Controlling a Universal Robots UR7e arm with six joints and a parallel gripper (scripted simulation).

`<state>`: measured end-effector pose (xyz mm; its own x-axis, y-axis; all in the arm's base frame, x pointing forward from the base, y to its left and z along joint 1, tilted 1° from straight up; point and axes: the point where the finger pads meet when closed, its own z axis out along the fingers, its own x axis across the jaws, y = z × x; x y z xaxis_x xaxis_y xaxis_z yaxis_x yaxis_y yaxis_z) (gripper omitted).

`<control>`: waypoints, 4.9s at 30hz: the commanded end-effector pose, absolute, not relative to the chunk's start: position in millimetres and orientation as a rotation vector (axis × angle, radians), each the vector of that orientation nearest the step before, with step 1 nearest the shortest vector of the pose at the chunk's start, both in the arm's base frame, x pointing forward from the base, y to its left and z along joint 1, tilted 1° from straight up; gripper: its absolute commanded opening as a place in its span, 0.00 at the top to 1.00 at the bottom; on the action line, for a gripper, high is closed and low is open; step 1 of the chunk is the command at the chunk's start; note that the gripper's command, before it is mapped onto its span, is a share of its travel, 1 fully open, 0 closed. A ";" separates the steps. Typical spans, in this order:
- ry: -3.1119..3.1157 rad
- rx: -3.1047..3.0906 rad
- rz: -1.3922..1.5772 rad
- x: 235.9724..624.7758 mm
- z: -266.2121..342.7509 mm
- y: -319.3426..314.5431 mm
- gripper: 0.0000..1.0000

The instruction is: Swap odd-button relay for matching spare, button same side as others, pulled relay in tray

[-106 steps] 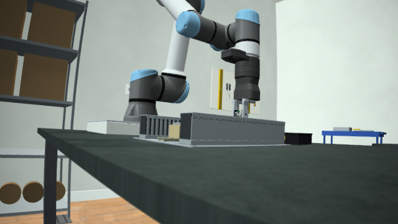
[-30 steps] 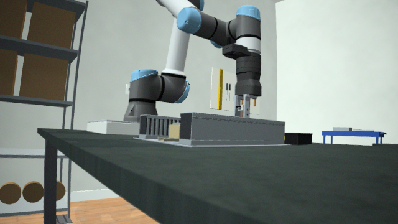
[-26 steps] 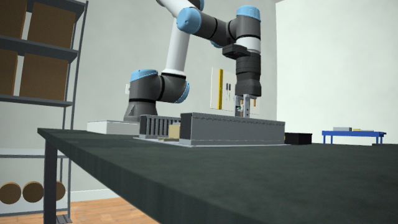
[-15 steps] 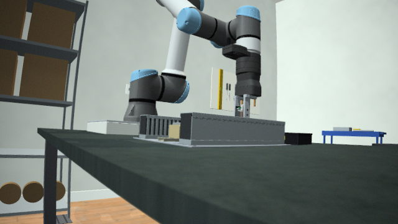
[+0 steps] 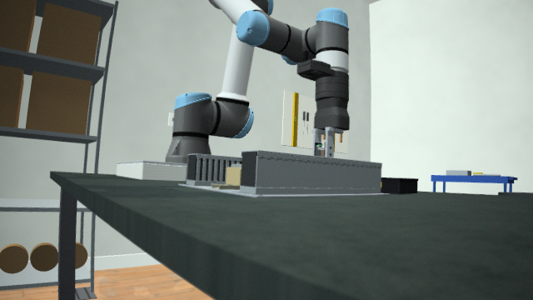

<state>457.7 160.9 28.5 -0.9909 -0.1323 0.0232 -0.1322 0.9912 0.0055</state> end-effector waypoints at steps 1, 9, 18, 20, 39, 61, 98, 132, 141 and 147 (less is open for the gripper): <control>-3.113 0.206 -0.005 459.2 64.9 160.6 1.00; -3.112 0.205 -0.005 459.3 88.7 160.4 1.00; -3.115 0.206 -0.005 459.5 95.4 160.5 1.00; -3.112 0.205 -0.005 459.0 101.2 160.1 1.00; -3.112 0.205 -0.005 459.7 93.0 160.0 1.00; -3.112 0.205 -0.005 459.2 87.1 159.8 1.00; -3.112 0.205 -0.005 458.7 82.7 159.4 1.00; -3.112 0.205 -0.005 461.9 69.9 218.7 1.00; -3.112 0.205 -0.005 463.4 56.2 273.5 1.00; -3.112 0.205 -0.005 463.4 56.2 273.5 1.00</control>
